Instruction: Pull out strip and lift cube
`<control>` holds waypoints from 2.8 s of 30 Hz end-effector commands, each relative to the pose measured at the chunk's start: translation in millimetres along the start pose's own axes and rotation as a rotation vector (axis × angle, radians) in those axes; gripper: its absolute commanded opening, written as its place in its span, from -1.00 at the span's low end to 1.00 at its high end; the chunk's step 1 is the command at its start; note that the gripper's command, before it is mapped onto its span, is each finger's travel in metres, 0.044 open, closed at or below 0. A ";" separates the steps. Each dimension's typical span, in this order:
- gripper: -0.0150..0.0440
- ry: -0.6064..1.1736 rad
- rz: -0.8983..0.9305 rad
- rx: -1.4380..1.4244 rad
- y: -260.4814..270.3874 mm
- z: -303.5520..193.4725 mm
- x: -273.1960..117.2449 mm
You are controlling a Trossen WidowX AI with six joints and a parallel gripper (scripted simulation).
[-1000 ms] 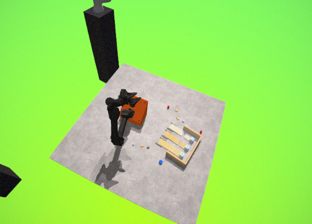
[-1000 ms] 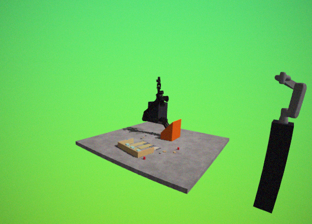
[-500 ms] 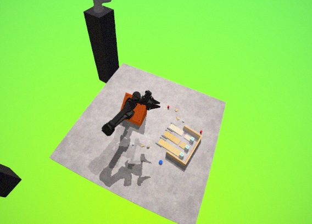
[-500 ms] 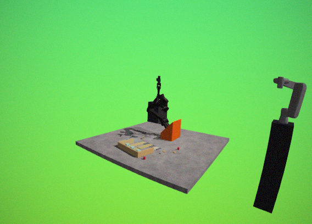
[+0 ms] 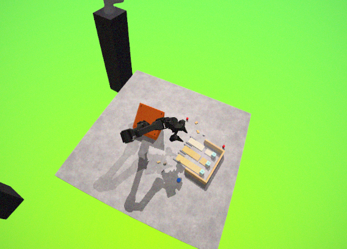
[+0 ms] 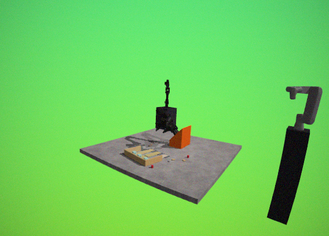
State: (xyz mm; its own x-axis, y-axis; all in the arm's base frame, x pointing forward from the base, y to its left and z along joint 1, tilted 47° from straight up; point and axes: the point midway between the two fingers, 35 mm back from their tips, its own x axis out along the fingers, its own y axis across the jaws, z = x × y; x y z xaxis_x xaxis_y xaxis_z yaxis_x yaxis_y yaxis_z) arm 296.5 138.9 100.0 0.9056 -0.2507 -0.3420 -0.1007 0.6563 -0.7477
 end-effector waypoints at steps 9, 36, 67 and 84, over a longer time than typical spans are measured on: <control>0.86 0.022 -0.007 0.054 -0.5 -8.3 7.8; -0.49 0.783 -0.030 0.159 -60.2 -59.7 99.7; -0.49 0.973 -0.053 0.180 -81.7 -89.2 116.9; -0.49 0.973 -0.054 0.180 -80.4 -110.9 134.5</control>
State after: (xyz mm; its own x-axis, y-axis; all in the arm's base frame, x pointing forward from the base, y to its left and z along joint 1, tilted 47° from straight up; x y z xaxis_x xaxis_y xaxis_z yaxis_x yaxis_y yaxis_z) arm 381.9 -21.8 57.6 0.1741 -0.7056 -0.6869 0.0770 0.7052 -0.7048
